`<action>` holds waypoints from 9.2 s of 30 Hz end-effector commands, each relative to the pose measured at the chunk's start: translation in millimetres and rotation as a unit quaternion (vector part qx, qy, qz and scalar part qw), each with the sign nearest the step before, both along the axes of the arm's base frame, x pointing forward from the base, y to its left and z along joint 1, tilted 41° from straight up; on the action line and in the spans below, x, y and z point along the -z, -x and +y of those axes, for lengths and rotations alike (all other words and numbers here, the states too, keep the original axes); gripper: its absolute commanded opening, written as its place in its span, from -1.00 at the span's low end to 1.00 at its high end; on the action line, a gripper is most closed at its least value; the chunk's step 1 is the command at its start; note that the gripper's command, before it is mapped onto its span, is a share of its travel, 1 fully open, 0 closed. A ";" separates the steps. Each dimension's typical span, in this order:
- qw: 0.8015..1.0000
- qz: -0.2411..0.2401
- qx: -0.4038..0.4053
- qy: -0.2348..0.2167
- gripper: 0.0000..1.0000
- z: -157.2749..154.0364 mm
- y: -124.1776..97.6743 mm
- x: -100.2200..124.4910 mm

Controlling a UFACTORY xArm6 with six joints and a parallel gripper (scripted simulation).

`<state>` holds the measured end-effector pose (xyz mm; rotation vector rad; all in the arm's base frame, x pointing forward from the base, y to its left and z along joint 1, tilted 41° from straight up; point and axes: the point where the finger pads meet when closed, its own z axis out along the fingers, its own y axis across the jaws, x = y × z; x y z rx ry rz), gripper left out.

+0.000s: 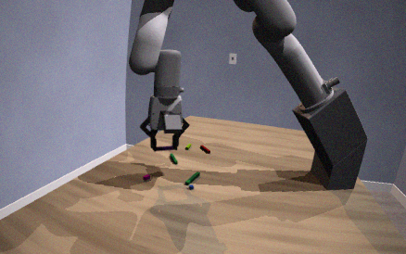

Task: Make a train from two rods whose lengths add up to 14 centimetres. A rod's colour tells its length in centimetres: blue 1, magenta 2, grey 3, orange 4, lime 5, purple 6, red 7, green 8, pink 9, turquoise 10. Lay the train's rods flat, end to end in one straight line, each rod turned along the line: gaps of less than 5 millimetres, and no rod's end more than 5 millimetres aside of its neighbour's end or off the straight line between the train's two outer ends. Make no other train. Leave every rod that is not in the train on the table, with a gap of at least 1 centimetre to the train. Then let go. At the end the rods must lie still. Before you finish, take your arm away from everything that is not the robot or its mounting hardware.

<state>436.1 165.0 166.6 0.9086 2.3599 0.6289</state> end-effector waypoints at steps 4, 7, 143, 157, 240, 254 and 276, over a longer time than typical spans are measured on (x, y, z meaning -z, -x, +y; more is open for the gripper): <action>1.000 0.005 -0.006 -0.006 0.23 0.2 1.7 -2.2; 1.000 0.006 -0.007 -0.006 0.23 0.8 3.5 -2.4; 0.872 -0.110 -0.375 0.295 0.23 -69.2 48.8 20.3; 0.872 -0.111 -0.375 0.295 0.23 -67.4 44.5 25.9; 0.872 -0.111 -0.375 0.295 0.23 -47.7 -5.2 89.5; 0.872 -0.111 -0.375 0.295 0.23 -47.7 -5.2 89.5; 0.872 -0.111 -0.375 0.295 0.23 -45.6 -10.5 96.1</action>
